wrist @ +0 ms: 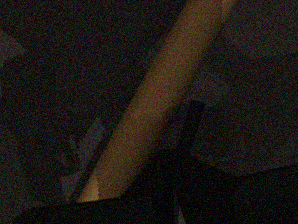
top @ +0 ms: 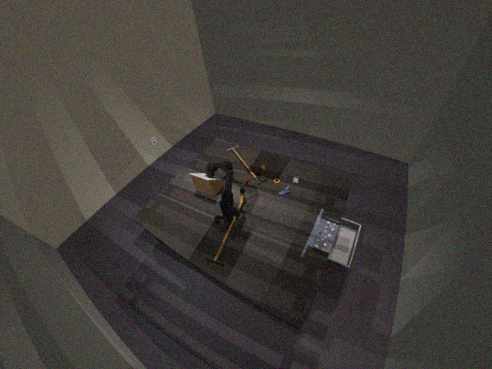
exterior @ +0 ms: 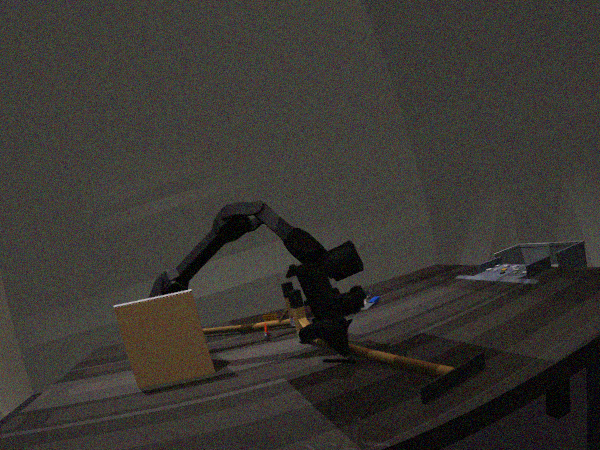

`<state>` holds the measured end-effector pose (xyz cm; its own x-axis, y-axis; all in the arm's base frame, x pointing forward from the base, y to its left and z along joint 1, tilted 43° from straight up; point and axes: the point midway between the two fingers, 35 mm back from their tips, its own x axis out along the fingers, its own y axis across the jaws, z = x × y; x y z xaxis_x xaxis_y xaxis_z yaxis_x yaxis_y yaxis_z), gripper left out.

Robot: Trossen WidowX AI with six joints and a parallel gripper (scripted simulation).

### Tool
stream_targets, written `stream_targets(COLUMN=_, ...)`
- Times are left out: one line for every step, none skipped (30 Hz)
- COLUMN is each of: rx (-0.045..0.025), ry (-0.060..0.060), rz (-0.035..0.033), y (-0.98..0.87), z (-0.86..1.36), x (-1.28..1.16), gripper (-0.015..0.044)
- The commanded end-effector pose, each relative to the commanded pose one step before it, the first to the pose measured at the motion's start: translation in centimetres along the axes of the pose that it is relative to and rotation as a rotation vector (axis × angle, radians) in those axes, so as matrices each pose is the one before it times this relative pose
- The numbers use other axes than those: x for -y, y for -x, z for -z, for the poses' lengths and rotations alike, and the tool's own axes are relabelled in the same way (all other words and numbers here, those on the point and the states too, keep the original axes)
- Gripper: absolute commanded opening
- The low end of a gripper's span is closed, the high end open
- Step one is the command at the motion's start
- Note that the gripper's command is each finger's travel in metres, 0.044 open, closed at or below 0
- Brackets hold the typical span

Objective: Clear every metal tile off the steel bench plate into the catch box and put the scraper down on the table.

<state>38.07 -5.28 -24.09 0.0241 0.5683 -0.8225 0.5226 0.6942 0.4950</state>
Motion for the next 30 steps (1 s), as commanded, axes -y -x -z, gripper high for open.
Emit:
stream_targets(rx=0.00379, ry=0.0016, rz=-0.00516, y=-0.095, z=-0.412, x=-0.425, gripper=0.0000)
stream_targets(rx=0.00000, ry=0.0000, rz=-0.00006, y=-0.016, z=-0.065, x=-0.076, gripper=0.0000)
stream_targets(rx=0.00000, ry=0.0000, rz=-0.00006, y=-0.016, z=-0.064, x=-0.077, gripper=0.0000)
stream_targets(rx=0.00000, ry=0.0000, rz=-0.00007, y=-0.016, z=-0.064, x=-0.077, gripper=0.0000)
stream_targets(rx=0.00000, ry=0.0000, rz=-0.00007, y=-0.016, z=-0.064, x=-0.077, gripper=0.0000)
stream_targets(rx=0.00000, ry=0.0000, rz=-0.00007, y=-0.016, z=-0.063, x=-0.077, gripper=0.0000)
stream_targets(rx=-0.00001, ry=0.0000, rz=-0.00007, y=-0.016, z=-0.063, x=-0.077, gripper=0.0000)
stream_targets(rx=-0.00001, ry=0.0000, rz=-0.00007, y=-0.016, z=-0.063, x=-0.078, gripper=0.0000)
stream_targets(rx=-0.00001, ry=0.0000, rz=-0.00007, y=-0.016, z=-0.062, x=-0.078, gripper=0.0000)
stream_targets(rx=-0.00001, ry=0.0000, rz=-0.00007, y=-0.016, z=-0.062, x=-0.078, gripper=0.0000)
stream_targets(rx=-0.00001, ry=0.0000, rz=-0.00007, y=-0.016, z=-0.061, x=-0.078, gripper=0.0000)
stream_targets(rx=-0.00001, ry=0.0000, rz=-0.00008, y=-0.016, z=-0.061, x=-0.079, gripper=0.0000)
stream_targets(rx=-0.00001, ry=0.0000, rz=-0.00008, y=-0.016, z=-0.061, x=-0.079, gripper=0.0000)
stream_targets(rx=-0.00002, ry=0.0000, rz=-0.00008, y=-0.016, z=-0.060, x=-0.079, gripper=0.0000)
stream_targets(rx=-0.00002, ry=0.0000, rz=-0.00008, y=-0.016, z=-0.060, x=-0.079, gripper=0.0000)
stream_targets(rx=-0.00002, ry=0.0000, rz=-0.00008, y=-0.016, z=-0.060, x=-0.079, gripper=0.0000)
stream_targets(rx=-0.00002, ry=0.0000, rz=-0.00008, y=-0.016, z=-0.059, x=-0.080, gripper=0.0000)
stream_targets(rx=-0.00002, ry=0.0000, rz=-0.00008, y=-0.016, z=-0.059, x=-0.080, gripper=0.0000)
stream_targets(rx=-0.00002, ry=0.0000, rz=-0.00009, y=-0.016, z=-0.058, x=-0.080, gripper=0.0000)
stream_targets(rx=-0.00002, ry=0.0000, rz=-0.00009, y=-0.016, z=-0.058, x=-0.080, gripper=0.0000)
stream_targets(rx=-0.00002, ry=0.0000, rz=-0.00009, y=-0.016, z=-0.058, x=-0.081, gripper=0.0000)
stream_targets(rx=-0.00003, ry=0.0000, rz=-0.00009, y=-0.016, z=-0.057, x=-0.081, gripper=0.0000)
stream_targets(rx=-0.00003, ry=0.0000, rz=-0.00009, y=-0.016, z=-0.057, x=-0.081, gripper=0.0000)
stream_targets(rx=-0.00003, ry=0.0000, rz=-0.00009, y=-0.016, z=-0.056, x=-0.081, gripper=0.0000)
stream_targets(rx=-0.00003, ry=0.0000, rz=-0.00009, y=-0.016, z=-0.056, x=-0.081, gripper=0.0000)
stream_targets(rx=-0.00003, ry=0.0000, rz=-0.00009, y=-0.016, z=-0.056, x=-0.082, gripper=0.0000)
stream_targets(rx=-0.00003, ry=0.0000, rz=-0.00010, y=-0.016, z=-0.055, x=-0.082, gripper=0.0000)
stream_targets(rx=-0.00003, ry=0.0000, rz=-0.00010, y=-0.016, z=-0.055, x=-0.082, gripper=0.0000)
stream_targets(rx=-0.00004, ry=0.0000, rz=-0.00010, y=-0.016, z=-0.054, x=-0.082, gripper=0.0000)
stream_targets(rx=-0.00004, ry=0.0000, rz=-0.00010, y=-0.016, z=-0.054, x=-0.082, gripper=0.0000)
